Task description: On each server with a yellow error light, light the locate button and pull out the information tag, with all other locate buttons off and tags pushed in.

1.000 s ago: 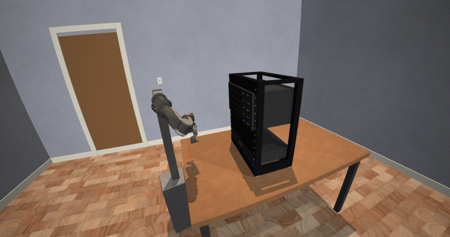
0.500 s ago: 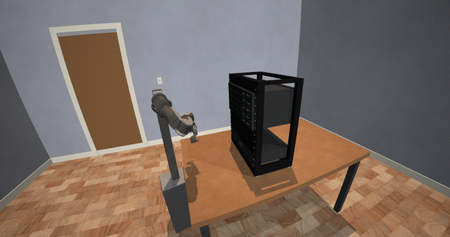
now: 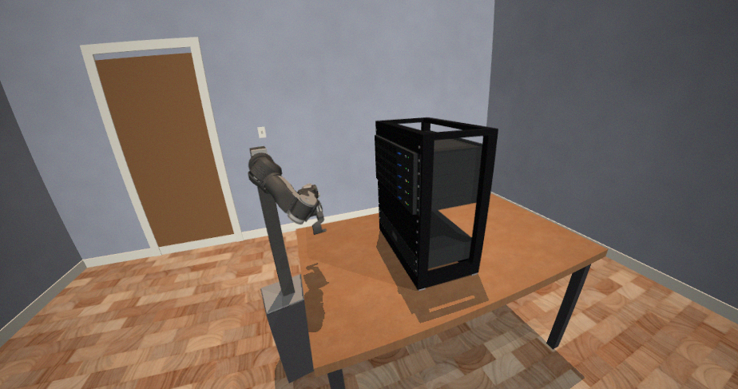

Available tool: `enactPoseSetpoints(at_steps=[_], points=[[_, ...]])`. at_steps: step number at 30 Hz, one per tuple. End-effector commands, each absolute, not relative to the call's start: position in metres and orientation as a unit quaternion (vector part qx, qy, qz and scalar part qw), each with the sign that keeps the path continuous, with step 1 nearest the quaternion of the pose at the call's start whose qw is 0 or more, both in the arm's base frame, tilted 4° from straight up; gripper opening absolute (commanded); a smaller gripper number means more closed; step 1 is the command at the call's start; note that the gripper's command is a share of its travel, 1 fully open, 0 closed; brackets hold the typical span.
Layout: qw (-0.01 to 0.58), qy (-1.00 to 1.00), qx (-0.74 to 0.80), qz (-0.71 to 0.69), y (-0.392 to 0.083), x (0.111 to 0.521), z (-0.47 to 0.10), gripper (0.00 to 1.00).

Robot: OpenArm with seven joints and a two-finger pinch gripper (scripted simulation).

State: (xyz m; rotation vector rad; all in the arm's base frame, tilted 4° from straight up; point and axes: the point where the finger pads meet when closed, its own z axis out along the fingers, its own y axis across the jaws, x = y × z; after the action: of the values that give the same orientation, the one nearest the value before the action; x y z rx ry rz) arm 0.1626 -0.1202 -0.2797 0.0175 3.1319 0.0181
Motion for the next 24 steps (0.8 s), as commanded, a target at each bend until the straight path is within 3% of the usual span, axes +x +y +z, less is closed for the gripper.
enactPoseSetpoints(at_steps=[1, 24], points=[[0.013, 1.000, 0.009, 0.014, -0.117, 0.166, -0.277, 1.00], [0.107, 0.979, 0.101, 0.143, -0.079, 0.215, -0.247, 1.00]])
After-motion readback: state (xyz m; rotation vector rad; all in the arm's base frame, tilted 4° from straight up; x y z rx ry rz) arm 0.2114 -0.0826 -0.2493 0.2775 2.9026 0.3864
